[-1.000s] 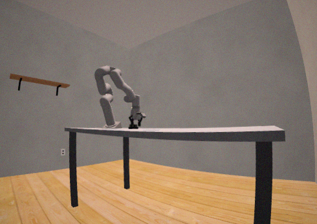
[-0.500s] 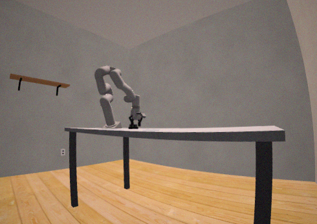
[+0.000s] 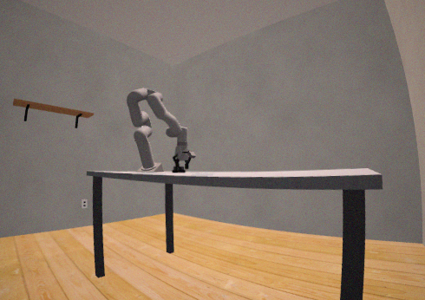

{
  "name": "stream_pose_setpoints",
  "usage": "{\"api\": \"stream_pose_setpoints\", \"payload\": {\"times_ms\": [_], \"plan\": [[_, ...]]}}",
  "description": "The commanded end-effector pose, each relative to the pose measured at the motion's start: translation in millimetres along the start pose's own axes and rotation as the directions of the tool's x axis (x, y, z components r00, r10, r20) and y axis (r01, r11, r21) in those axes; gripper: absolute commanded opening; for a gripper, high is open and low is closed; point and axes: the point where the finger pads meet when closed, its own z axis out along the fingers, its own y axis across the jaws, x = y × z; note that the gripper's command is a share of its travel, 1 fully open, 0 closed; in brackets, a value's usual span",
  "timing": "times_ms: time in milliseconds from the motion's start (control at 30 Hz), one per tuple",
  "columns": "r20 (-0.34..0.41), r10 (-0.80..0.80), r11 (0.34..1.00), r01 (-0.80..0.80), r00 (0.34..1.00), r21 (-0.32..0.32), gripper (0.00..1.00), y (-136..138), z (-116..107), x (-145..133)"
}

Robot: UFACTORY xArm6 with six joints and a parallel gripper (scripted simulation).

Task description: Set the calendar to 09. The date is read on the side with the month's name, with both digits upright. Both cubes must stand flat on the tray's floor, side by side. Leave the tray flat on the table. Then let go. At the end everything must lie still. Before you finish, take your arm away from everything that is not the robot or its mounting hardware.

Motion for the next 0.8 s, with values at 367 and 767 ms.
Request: {"api": "stream_pose_setpoints", "payload": {"times_ms": [367, 767], "plan": [[-0.003, 0.001, 1.0, -0.001, 1.0, 0.002, 1.0, -0.5, -30.2, 1.1], [-0.003, -0.13, 0.992, 0.13, 0.992, 0.001, 1.0, 7.8, -33.4, 7.7]]}}
